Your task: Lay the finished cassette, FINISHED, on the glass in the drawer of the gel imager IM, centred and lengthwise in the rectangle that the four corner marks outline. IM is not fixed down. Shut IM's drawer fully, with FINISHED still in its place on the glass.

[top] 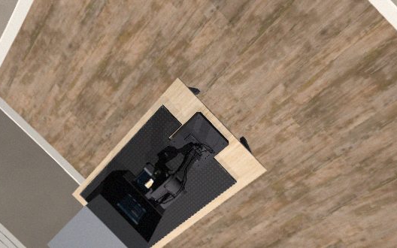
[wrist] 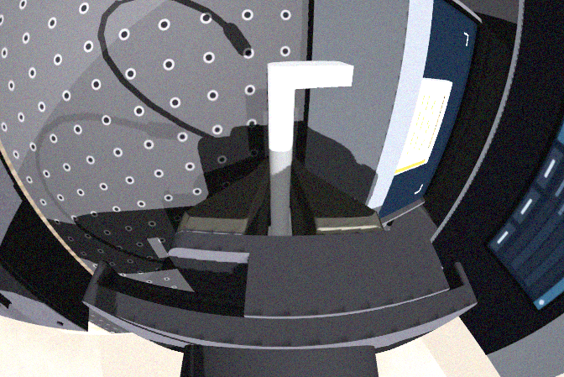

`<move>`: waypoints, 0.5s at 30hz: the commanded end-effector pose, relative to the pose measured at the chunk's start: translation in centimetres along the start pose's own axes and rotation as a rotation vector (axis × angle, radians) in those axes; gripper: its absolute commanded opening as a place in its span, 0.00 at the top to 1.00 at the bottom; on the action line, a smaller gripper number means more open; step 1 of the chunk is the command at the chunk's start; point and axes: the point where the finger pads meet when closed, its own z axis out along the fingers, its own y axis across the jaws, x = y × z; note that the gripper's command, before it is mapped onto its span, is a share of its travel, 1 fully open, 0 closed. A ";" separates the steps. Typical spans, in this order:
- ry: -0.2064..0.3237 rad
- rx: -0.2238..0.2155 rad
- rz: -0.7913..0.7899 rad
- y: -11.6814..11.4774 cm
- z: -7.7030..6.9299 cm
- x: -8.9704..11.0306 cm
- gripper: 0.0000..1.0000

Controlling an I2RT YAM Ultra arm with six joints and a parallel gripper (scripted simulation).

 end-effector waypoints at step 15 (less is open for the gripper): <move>-0.017 0.058 0.002 -4.0 0.8 -0.5 1.00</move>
